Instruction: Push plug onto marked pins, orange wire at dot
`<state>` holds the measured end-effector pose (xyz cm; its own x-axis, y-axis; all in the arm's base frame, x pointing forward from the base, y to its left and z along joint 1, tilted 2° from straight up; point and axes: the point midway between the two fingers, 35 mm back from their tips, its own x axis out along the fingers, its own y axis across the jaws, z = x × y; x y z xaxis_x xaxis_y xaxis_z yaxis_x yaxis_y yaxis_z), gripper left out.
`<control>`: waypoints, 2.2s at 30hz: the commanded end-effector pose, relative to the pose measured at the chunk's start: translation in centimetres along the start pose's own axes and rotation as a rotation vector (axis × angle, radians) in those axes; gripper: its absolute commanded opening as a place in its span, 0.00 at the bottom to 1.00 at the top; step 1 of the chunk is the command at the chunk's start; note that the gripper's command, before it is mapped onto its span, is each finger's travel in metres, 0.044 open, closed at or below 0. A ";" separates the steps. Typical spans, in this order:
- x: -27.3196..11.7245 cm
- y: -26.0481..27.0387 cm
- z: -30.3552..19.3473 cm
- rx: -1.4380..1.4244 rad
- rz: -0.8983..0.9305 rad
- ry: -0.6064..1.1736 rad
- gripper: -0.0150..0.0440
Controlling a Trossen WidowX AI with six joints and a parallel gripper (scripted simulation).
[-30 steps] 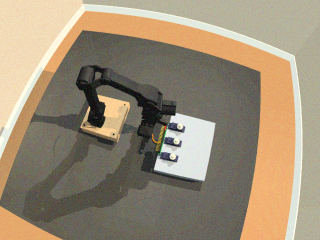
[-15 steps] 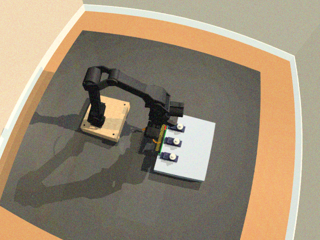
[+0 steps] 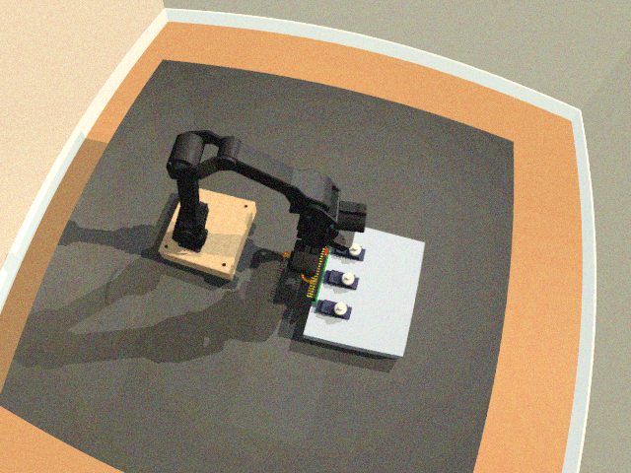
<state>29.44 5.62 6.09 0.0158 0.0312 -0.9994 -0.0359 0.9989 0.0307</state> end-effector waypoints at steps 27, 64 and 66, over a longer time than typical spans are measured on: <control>0.4 0.0 1.0 -0.006 0.001 0.000 0.61; -5.6 0.0 1.0 -0.006 0.001 -0.001 1.00; -5.6 0.0 1.0 -0.006 0.001 -0.001 1.00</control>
<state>30.40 5.46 11.63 0.0169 0.0316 -0.9994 -0.0362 0.9989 0.0310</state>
